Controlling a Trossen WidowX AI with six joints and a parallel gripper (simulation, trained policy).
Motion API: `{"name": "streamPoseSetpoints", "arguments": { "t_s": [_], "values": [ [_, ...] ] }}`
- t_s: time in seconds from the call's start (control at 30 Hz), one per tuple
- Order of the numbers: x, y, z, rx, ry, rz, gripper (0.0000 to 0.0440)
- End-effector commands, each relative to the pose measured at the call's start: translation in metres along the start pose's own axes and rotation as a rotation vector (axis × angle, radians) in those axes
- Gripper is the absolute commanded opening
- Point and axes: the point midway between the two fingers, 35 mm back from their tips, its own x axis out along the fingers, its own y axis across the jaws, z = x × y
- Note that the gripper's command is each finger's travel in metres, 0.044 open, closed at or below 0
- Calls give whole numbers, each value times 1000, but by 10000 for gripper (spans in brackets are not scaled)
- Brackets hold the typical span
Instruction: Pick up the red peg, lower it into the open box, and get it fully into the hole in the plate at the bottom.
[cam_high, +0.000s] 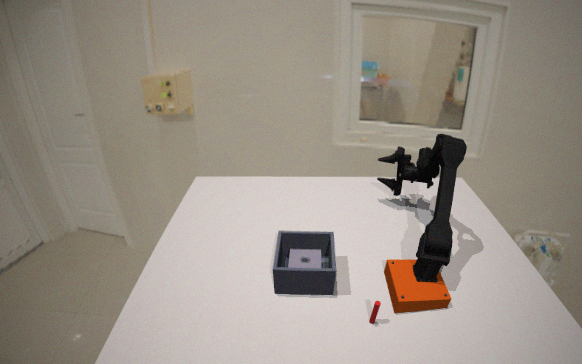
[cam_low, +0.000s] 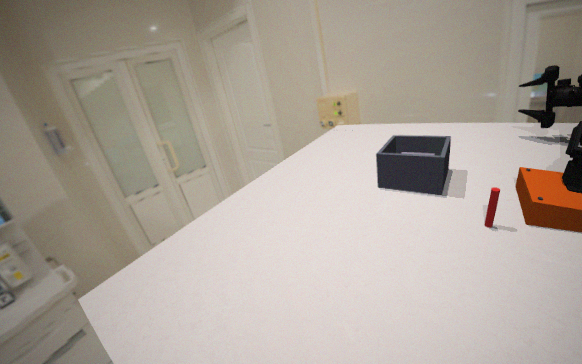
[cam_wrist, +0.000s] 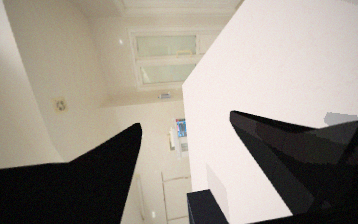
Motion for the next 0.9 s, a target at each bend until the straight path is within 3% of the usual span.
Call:
{"name": "streamPoseSetpoints", "arguments": {
  "t_s": [0.0,0.07,0.4,0.87],
  "values": [
    [4,5,0,-22,8,4,421],
    [16,16,-2,-62,27,6,440],
    [110,97,-46,-243,140,-37,437],
    [194,201,-174,-400,283,-81,430]
  ]
}}
